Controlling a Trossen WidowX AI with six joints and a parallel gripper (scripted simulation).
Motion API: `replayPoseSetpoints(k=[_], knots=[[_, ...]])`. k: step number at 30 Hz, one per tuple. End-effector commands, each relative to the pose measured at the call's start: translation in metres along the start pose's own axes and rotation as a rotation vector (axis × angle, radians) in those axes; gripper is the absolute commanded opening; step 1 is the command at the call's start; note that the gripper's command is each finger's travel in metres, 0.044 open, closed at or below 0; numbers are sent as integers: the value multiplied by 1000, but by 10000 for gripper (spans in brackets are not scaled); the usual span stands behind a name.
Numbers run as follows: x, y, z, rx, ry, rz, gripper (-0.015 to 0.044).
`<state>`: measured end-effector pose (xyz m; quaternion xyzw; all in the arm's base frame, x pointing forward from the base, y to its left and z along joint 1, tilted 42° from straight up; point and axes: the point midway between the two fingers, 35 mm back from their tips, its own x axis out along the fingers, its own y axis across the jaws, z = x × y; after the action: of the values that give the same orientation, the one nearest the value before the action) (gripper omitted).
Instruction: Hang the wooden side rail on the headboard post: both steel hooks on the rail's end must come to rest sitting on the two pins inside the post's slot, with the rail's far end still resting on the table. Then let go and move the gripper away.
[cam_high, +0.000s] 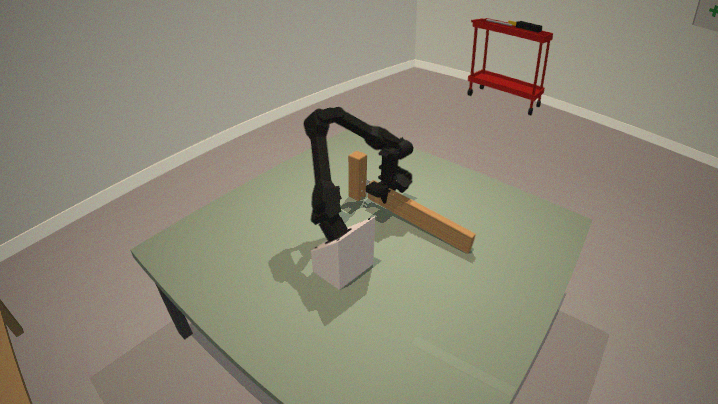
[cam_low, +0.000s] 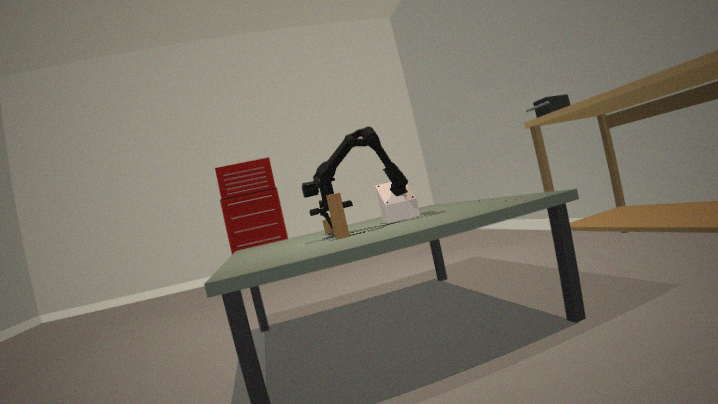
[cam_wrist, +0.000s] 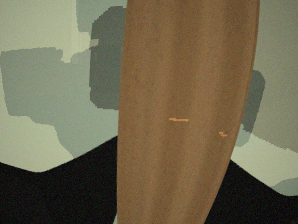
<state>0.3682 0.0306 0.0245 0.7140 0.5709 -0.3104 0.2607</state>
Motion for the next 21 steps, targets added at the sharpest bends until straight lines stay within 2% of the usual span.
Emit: replayPoseSetpoints(k=[1, 21], knots=[[-6, 4, 1, -1, -4, 14, 0], [-8, 4, 0, -1, -4, 14, 0]])
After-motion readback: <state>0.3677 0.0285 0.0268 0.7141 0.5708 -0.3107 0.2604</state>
